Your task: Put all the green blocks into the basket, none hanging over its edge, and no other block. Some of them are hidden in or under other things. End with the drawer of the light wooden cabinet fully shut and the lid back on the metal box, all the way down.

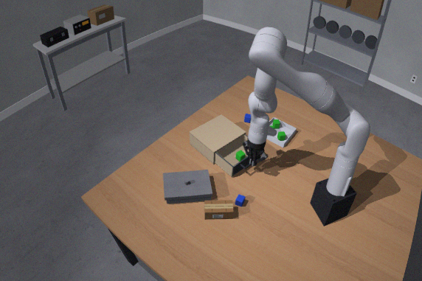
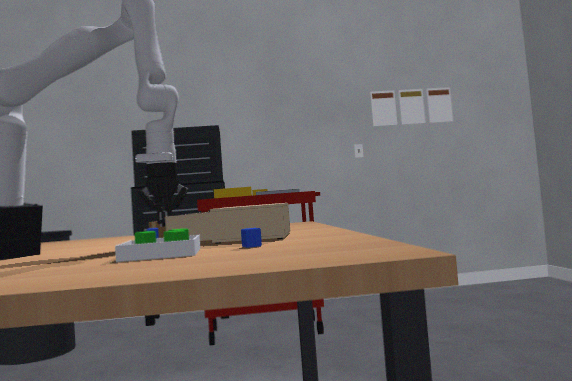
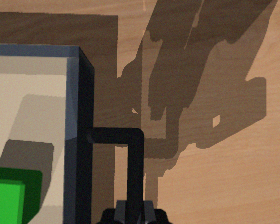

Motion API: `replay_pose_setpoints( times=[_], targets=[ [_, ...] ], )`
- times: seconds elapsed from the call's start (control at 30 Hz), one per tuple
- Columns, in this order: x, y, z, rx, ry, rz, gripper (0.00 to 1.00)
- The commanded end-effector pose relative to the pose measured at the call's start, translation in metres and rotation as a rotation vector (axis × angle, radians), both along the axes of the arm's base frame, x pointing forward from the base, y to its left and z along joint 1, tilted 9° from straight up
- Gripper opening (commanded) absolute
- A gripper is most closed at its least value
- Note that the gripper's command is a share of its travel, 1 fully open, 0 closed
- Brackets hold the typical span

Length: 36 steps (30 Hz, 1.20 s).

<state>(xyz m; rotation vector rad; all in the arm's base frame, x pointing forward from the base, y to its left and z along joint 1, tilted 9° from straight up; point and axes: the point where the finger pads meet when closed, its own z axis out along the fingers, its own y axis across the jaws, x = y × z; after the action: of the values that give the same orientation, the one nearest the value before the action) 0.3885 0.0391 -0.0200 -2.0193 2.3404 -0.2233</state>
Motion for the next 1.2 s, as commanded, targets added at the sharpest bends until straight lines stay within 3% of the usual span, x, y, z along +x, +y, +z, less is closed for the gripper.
replay_pose_setpoints(
  times=[0.0,0.9,0.93,1.17],
  targets=[
    [0.0003,0.0002,0.0005,0.001,-0.001,0.000,0.10],
    [0.0003,0.0002,0.0005,0.001,-0.001,0.000,0.10],
    [0.0003,0.0002,0.0005,0.001,-0.001,0.000,0.30],
    [0.0003,0.0002,0.0005,0.001,-0.001,0.000,0.30]
  ],
)
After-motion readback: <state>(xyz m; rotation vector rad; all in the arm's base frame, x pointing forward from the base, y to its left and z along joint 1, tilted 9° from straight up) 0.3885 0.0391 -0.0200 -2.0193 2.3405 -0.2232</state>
